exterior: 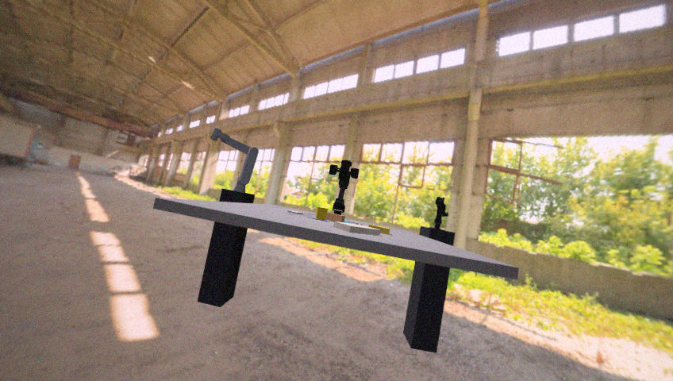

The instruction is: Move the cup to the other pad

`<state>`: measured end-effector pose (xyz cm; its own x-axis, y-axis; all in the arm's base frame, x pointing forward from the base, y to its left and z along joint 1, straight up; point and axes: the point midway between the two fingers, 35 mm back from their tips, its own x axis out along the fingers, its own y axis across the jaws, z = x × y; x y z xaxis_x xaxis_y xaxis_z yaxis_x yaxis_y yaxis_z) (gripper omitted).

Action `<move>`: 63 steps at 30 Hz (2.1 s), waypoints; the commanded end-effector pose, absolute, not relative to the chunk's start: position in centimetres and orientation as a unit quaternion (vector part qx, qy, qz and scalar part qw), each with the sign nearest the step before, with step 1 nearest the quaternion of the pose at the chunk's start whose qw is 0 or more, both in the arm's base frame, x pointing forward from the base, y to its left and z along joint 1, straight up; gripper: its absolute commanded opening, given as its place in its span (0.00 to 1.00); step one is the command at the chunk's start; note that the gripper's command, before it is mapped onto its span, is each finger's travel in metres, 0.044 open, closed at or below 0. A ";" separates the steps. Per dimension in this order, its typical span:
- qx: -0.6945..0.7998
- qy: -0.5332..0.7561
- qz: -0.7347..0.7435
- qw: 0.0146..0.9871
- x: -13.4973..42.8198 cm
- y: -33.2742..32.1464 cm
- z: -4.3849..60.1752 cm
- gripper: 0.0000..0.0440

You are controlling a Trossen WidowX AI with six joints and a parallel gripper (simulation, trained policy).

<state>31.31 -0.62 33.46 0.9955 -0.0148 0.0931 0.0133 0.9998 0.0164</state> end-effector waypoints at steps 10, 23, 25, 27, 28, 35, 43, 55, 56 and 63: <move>0.030 0.002 -0.012 0.999 32.2 -0.2 32.6 0.31; 0.070 0.093 0.004 0.993 34.0 1.6 31.1 0.25; 0.077 0.108 0.006 0.991 34.2 1.9 30.8 0.26; 0.083 0.123 0.007 0.989 34.5 2.1 30.6 0.26; 0.086 0.130 0.007 0.988 34.6 2.3 30.5 0.27; 0.108 0.183 0.006 0.977 35.4 3.1 29.6 0.26; 0.128 0.245 0.000 0.961 36.0 4.0 28.6 0.25; 0.142 0.336 -0.019 0.931 36.6 4.8 26.8 0.25; 0.142 0.344 -0.021 0.928 36.6 4.8 26.6 0.25; 0.137 0.396 -0.035 0.907 36.7 4.9 25.5 0.27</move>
